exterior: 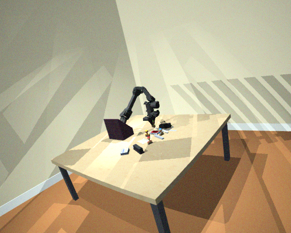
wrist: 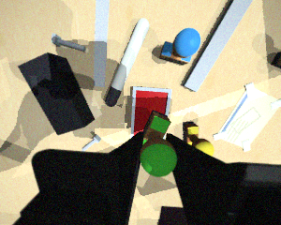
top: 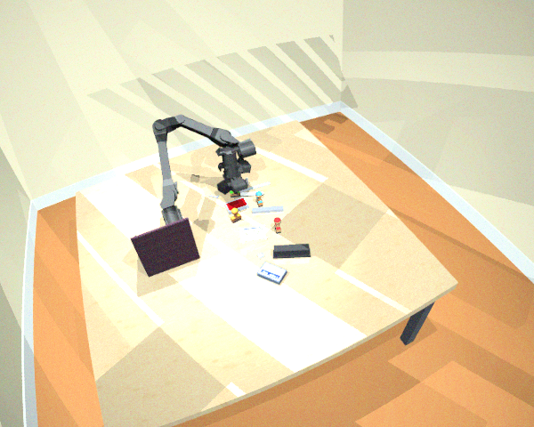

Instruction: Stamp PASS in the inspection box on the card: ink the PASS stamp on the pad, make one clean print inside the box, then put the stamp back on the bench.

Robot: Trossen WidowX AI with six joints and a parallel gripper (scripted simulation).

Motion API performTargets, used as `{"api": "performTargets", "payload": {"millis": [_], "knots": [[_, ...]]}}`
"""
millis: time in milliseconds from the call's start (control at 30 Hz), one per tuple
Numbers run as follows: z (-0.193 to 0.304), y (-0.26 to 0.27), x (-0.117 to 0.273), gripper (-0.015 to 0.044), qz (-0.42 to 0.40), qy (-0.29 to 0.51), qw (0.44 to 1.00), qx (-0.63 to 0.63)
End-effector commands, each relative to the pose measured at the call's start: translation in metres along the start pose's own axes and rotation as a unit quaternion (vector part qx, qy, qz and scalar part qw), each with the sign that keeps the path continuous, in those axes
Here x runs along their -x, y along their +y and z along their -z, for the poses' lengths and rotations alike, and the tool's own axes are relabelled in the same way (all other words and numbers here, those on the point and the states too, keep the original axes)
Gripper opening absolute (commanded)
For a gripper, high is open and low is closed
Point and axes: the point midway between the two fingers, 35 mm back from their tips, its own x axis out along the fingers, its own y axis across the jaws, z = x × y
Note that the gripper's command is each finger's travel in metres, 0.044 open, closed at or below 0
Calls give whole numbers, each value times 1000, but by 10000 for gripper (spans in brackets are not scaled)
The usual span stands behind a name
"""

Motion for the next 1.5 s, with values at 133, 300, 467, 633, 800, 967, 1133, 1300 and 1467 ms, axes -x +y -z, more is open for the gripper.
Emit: {"api": "performTargets", "payload": {"millis": [133, 300, 467, 633, 800, 967, 1133, 1300, 1467], "knots": [[0, 0, -6, 0, -1, 0, 1000, -2], [0, 0, -9, 0, -1, 0, 1000, -2], [-1, 0, -12, 0, -1, 0, 1000, -2], [-1, 0, -16, 0, -1, 0, 1000, -2], [-1, 0, -19, 0, -1, 0, 1000, -2], [-1, 0, -22, 0, -1, 0, 1000, -1], [-1, 0, -26, 0, -2, 0, 1000, -1], [0, 1, -29, 0, -2, 0, 1000, -1], [0, 1, -32, 0, -2, 0, 1000, -1]]}}
